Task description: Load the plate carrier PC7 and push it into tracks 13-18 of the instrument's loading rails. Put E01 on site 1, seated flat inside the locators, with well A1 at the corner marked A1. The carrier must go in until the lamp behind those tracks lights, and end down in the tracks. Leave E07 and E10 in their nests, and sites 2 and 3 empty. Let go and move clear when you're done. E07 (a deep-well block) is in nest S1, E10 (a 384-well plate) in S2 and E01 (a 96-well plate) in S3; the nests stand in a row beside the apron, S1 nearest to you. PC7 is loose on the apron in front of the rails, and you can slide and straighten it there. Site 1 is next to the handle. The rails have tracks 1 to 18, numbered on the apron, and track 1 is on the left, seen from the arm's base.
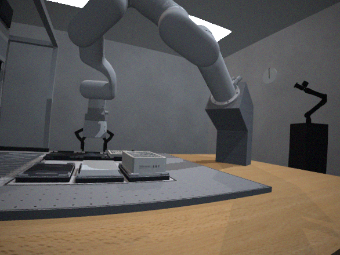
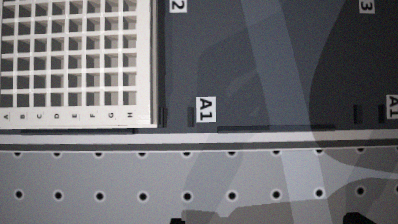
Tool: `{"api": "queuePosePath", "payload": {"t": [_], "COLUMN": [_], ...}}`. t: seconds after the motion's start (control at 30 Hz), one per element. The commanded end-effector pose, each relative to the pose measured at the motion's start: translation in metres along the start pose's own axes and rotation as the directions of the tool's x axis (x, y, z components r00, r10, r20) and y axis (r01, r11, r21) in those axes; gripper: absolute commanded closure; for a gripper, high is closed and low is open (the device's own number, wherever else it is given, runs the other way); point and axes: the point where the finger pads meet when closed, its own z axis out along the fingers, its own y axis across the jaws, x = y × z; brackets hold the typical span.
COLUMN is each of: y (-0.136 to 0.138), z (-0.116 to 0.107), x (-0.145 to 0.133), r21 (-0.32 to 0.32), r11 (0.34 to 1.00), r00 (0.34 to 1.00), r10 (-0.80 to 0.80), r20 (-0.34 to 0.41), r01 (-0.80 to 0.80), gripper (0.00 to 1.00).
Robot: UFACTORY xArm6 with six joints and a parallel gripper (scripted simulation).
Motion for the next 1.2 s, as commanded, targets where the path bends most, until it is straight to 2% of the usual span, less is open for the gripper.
{"api": "queuePosePath", "payload": {"t": [0.0, 1.17], "y": [0.001, 0.001], "z": [-0.007, -0.059], "x": [-0.001, -0.001], "r21": [-0.002, -0.002], "r11": [1.0, 1.0], "r00": [1.0, 1.0], "r10": [-0.001, -0.001], "r20": [0.002, 0.002], "r01": [0.001, 0.001], "gripper": [0.0, 0.0]}}
